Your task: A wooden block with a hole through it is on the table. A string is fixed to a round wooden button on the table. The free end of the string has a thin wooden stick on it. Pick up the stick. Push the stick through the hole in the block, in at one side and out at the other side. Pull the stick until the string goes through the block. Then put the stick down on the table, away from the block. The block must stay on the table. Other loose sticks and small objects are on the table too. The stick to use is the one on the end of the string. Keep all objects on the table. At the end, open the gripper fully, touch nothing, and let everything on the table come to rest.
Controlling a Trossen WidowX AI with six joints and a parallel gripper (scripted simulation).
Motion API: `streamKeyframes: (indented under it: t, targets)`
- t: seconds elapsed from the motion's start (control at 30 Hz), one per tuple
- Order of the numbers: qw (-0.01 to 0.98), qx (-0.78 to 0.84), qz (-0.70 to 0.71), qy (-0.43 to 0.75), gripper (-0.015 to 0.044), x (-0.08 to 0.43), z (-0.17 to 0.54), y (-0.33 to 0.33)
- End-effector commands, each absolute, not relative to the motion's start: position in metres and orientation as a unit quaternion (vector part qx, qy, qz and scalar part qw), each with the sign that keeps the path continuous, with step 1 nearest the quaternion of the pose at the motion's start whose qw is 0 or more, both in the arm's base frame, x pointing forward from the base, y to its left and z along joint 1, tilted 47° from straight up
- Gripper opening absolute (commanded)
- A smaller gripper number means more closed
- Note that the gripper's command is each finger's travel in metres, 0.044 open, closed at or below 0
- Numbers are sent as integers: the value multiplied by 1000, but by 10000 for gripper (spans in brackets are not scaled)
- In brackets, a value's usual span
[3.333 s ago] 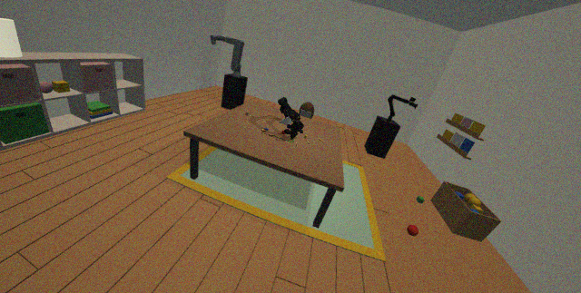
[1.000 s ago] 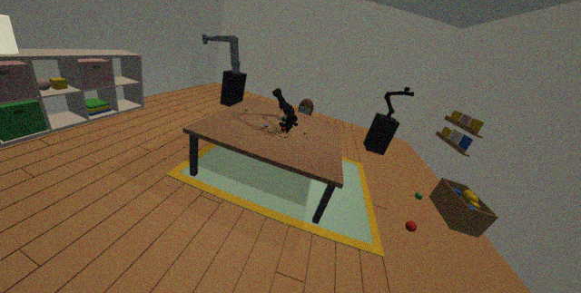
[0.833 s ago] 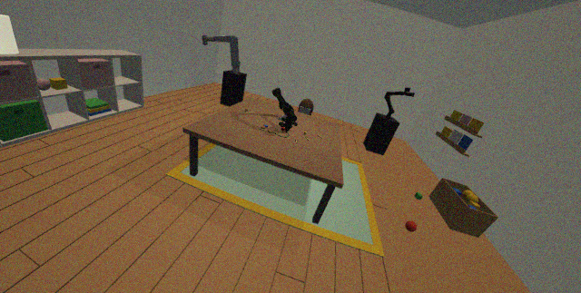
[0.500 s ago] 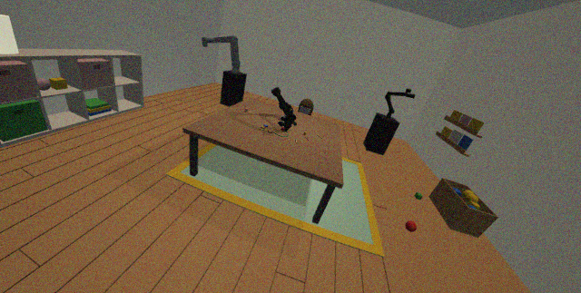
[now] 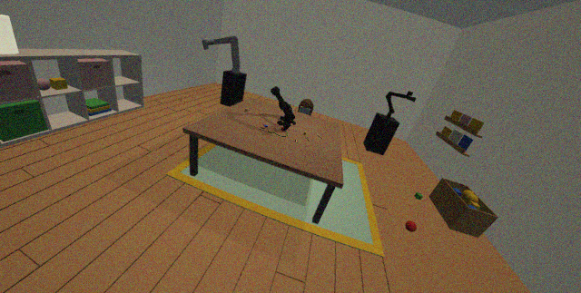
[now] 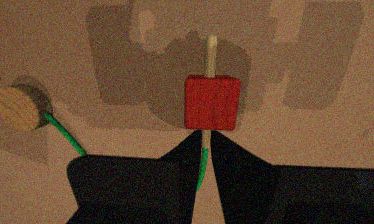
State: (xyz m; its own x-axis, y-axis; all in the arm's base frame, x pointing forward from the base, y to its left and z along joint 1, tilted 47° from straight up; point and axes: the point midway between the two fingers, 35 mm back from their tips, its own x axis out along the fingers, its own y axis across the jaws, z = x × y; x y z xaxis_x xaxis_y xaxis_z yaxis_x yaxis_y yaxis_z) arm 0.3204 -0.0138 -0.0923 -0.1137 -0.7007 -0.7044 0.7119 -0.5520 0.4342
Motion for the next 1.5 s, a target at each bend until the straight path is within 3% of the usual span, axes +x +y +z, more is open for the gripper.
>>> streamKeyframes:
  t: [0.0, 0.17, 0.33, 0.57, 1.0, 1.17, 1.47]
  targets:
    - [473, 468, -746, 6, 105, 321, -93, -14]
    - [473, 468, -746, 7, 121, 323, -86, -6]
    - [472, 468, -747, 8, 121, 330, -39, 42]
    - [482, 467, -741, 16, 121, 331, -40, 43]
    - [661, 102, -600, 440, 121, 316, -27, 33]
    - [664, -60, -479, 571, 121, 310, -22, 29]
    - [626, -227, -320, 674, 121, 303, -16, 24]
